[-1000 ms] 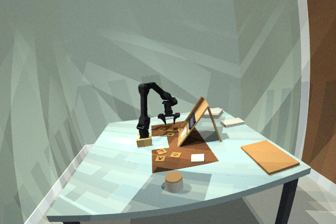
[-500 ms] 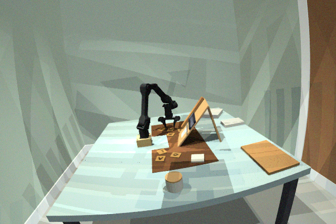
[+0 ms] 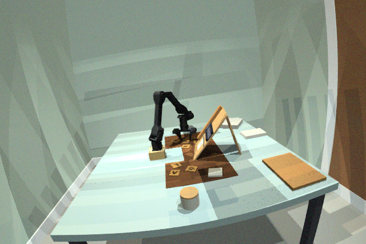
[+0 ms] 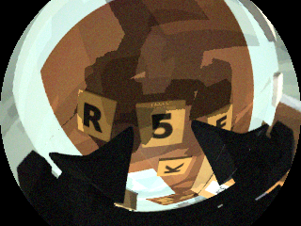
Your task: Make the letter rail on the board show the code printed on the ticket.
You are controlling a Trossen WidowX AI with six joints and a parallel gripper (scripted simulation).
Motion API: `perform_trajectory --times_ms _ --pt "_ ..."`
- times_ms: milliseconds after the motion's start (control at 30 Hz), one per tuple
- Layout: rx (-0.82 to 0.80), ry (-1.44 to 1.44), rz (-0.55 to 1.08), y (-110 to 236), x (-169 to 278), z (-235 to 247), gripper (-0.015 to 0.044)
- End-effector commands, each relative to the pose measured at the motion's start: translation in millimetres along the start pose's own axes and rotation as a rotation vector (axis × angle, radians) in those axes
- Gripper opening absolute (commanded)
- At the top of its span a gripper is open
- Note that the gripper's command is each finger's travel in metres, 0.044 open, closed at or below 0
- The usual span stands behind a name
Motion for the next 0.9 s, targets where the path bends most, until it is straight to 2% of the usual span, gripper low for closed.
perform_trajectory --times_ms 0,467,867 --pt "-0.001 -0.005 0.008 -8.4 2.0 0.6 0.034" --pt "-0.001 -0.005 0.008 -8.6 2.0 0.6 0.034" --pt "-0.001 -0.005 0.008 -8.6 2.0 0.6 0.026"
Point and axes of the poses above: the point midway between the two fingers, 35 mm back from their tips, its own y axis back along the fingers, its own z axis across the jaws, x = y × z, the point moved 5 cm from there along y, back along the fingers
